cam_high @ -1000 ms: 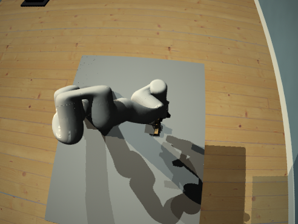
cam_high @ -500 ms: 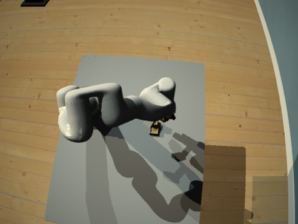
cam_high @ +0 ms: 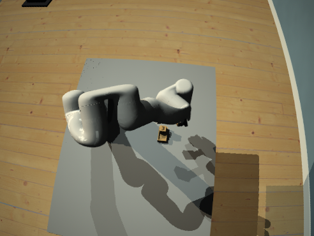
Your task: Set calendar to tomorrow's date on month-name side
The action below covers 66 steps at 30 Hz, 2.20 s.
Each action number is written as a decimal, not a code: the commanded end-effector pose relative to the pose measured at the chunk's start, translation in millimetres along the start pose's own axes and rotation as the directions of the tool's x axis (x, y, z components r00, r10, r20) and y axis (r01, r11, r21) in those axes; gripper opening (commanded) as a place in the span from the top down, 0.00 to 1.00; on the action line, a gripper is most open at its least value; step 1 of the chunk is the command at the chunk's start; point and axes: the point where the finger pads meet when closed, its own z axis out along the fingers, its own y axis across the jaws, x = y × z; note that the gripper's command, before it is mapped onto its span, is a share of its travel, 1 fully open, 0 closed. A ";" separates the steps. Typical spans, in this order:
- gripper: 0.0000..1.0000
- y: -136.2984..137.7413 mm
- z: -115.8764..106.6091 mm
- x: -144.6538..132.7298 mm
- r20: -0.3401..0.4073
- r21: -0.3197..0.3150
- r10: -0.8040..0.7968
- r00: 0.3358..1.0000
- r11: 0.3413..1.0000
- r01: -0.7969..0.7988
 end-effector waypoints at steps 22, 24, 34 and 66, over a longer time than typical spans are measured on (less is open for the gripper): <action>0.71 3.6 5.4 -42.1 0.006 0.009 0.496 0.868 0.868 -0.496; 0.71 3.6 5.4 -42.1 0.006 0.009 0.496 0.868 0.868 -0.496; 0.71 3.6 7.7 -42.1 0.006 0.009 0.496 0.868 0.868 -0.496; 0.71 3.0 101.2 -42.7 0.006 0.009 0.496 0.868 0.868 -0.496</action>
